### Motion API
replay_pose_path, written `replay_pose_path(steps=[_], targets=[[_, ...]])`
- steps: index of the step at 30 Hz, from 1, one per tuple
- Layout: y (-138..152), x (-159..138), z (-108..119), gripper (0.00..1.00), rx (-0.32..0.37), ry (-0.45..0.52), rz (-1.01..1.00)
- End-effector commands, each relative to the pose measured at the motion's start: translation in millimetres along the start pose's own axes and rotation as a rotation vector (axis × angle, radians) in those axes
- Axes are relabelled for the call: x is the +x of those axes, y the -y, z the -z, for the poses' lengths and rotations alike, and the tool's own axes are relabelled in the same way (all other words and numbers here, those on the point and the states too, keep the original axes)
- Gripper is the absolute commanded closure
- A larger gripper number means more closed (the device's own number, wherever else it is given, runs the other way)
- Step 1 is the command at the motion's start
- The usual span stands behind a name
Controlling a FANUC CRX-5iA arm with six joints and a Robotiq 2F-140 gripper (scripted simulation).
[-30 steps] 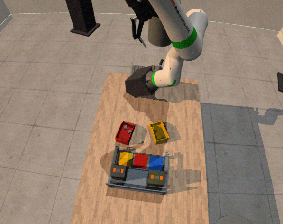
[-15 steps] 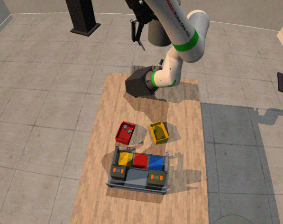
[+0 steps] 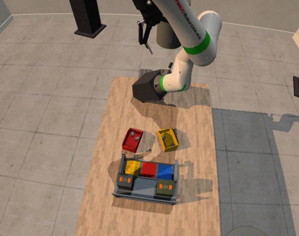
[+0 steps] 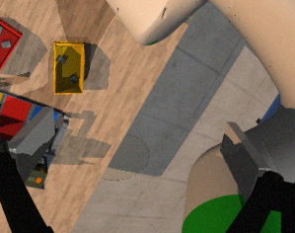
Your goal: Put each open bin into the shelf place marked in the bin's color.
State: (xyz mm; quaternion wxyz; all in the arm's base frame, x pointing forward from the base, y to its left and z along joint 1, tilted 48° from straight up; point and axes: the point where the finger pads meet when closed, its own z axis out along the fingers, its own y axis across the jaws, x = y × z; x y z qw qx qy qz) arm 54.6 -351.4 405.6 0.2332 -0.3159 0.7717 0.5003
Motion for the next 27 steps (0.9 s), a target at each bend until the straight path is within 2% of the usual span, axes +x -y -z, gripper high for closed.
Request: replay_pose_path(steps=[1, 4, 14, 20, 27], targets=[[17, 0, -8, 0.00, 0.070, -0.011, 0.047], [30, 4, -13, 0.00, 0.123, -0.036, 0.086], [30, 4, -13, 0.00, 0.123, -0.036, 0.086], [54, 24, -19, 0.00, 0.221, -0.138, 0.177], [54, 24, -19, 0.00, 0.221, -0.138, 0.177]])
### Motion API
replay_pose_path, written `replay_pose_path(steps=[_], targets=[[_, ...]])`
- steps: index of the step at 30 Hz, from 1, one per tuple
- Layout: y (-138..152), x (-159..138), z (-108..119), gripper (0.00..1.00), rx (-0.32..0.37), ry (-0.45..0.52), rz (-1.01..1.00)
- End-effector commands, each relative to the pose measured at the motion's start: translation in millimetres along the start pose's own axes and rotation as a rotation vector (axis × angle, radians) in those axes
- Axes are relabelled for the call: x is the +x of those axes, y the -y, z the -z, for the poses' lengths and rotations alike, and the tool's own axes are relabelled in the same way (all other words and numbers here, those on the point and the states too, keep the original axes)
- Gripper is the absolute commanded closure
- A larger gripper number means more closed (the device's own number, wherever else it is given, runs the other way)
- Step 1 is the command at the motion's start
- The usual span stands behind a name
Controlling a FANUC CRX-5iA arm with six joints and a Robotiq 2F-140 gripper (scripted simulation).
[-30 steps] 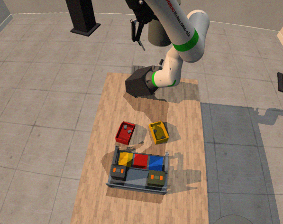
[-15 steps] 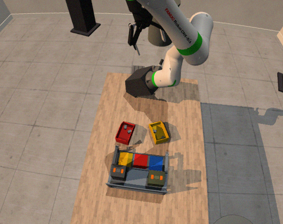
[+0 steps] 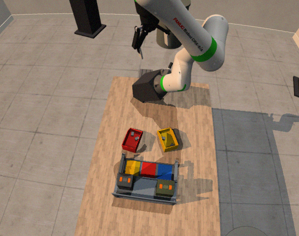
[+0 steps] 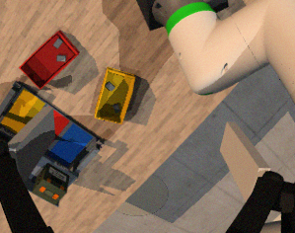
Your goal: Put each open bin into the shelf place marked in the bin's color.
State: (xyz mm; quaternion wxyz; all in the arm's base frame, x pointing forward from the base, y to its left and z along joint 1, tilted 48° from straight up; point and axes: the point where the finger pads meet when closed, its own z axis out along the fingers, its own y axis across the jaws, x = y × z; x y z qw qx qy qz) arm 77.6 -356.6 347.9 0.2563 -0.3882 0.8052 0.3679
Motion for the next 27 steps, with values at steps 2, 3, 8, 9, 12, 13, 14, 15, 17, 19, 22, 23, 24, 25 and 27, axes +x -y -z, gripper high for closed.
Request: replay_pose_path(steps=[2, 3, 8, 9, 12, 13, 14, 15, 17, 19, 22, 23, 24, 25, 27], targets=[[0, 0, 0, 0.00, 0.001, -0.001, 0.001], [0, 0, 0, 0.00, 0.001, -0.001, 0.001], [7, 24, -5, 0.00, 0.042, -0.105, 0.081], [7, 24, -5, 0.00, 0.042, -0.105, 0.081], [7, 24, -5, 0.00, 0.042, -0.105, 0.081], [7, 24, -5, 0.00, 0.042, -0.105, 0.081], [7, 24, -5, 0.00, 0.042, -0.105, 0.081], [7, 24, -5, 0.00, 0.042, -0.105, 0.081], [7, 24, -5, 0.00, 0.042, -0.105, 0.081], [7, 24, -5, 0.00, 0.042, -0.105, 0.081], [9, 38, -5, 0.00, 0.053, -0.167, 0.126], [9, 46, -5, 0.00, 0.055, -0.200, 0.151], [9, 54, -4, 0.00, 0.055, -0.235, 0.176], [9, 54, -4, 0.00, 0.055, -0.235, 0.176], [9, 54, -4, 0.00, 0.055, -0.235, 0.176]])
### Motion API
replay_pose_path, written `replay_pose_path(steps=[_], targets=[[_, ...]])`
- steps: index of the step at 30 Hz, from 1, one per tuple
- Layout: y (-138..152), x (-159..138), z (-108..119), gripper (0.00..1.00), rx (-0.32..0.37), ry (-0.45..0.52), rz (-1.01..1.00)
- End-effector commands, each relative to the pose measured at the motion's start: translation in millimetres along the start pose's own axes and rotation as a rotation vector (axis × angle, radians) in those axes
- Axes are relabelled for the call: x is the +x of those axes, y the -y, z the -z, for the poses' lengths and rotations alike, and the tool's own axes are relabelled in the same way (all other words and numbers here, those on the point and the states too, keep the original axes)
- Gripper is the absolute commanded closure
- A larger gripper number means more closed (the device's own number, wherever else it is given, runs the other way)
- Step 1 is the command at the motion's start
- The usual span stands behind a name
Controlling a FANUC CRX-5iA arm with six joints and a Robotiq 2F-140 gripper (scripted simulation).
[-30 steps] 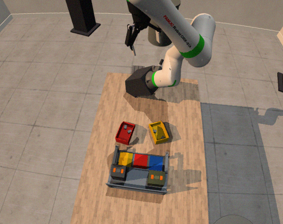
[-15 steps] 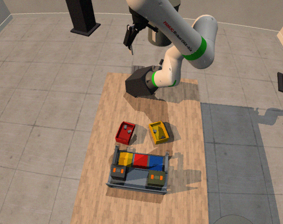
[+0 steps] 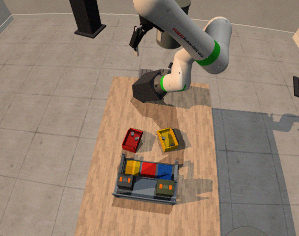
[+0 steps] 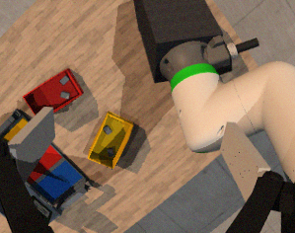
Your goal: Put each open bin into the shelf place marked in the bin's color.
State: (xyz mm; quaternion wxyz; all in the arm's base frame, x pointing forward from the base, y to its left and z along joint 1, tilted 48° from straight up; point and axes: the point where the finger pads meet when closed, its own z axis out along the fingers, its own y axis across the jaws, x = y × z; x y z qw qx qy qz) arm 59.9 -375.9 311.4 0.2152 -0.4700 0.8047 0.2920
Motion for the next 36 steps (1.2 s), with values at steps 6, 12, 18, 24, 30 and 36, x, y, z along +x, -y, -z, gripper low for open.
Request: replay_pose_path(steps=[6, 12, 18, 24, 30, 36], targets=[[-1, 9, -2, 0.00, 0.006, -0.049, 0.036], [18, 9, -12, 0.00, 0.017, -0.061, -0.031], [35, 5, -20, 0.00, 0.027, -0.052, -0.101], [35, 5, -20, 0.00, 0.027, -0.051, -0.101], [67, -7, -38, 0.00, 0.042, -0.028, -0.248], [67, -7, -38, 0.00, 0.042, -0.028, -0.248]])
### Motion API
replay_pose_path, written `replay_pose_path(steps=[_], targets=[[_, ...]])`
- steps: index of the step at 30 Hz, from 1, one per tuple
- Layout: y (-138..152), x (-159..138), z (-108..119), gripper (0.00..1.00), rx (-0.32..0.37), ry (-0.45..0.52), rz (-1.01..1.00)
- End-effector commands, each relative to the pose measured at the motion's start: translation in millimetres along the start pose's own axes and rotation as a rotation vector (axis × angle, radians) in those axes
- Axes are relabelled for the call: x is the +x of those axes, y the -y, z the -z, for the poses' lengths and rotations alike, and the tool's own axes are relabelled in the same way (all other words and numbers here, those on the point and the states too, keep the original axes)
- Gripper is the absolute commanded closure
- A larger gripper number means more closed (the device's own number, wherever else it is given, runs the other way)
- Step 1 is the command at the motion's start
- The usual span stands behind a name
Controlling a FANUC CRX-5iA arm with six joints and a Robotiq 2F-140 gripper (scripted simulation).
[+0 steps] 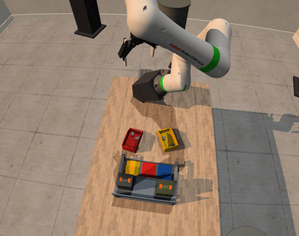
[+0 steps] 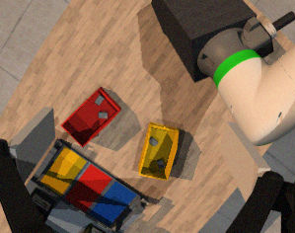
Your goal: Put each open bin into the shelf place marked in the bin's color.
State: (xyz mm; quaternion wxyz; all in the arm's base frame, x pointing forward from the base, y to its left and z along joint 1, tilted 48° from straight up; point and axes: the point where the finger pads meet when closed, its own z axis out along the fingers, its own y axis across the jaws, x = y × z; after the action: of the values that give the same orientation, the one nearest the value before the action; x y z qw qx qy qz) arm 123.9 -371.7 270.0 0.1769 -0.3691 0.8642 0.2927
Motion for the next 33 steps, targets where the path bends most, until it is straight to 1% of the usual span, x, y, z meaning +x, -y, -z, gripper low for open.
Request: replay_pose_path(steps=[1, 4, 5, 7, 11, 20, 22, 24, 28, 33], targets=[[1, -1, 0, 0.00, 0.001, 0.000, -0.006], [1, -1, 0, 0.00, 0.001, 0.000, -0.006], [8, -6, -5, 0.00, 0.003, 0.007, -0.044], [8, -6, -5, 0.00, 0.003, 0.007, -0.044], [33, -29, -26, 0.00, 0.007, 0.035, -0.198], [33, -29, -26, 0.00, 0.007, 0.035, -0.198], [46, -41, -36, 0.00, 0.006, 0.051, -0.278], [46, -41, -36, 0.00, 0.006, 0.051, -0.278], [68, -67, -58, 0.00, -0.002, 0.085, -0.439], [68, -67, -58, 0.00, -0.002, 0.085, -0.439]])
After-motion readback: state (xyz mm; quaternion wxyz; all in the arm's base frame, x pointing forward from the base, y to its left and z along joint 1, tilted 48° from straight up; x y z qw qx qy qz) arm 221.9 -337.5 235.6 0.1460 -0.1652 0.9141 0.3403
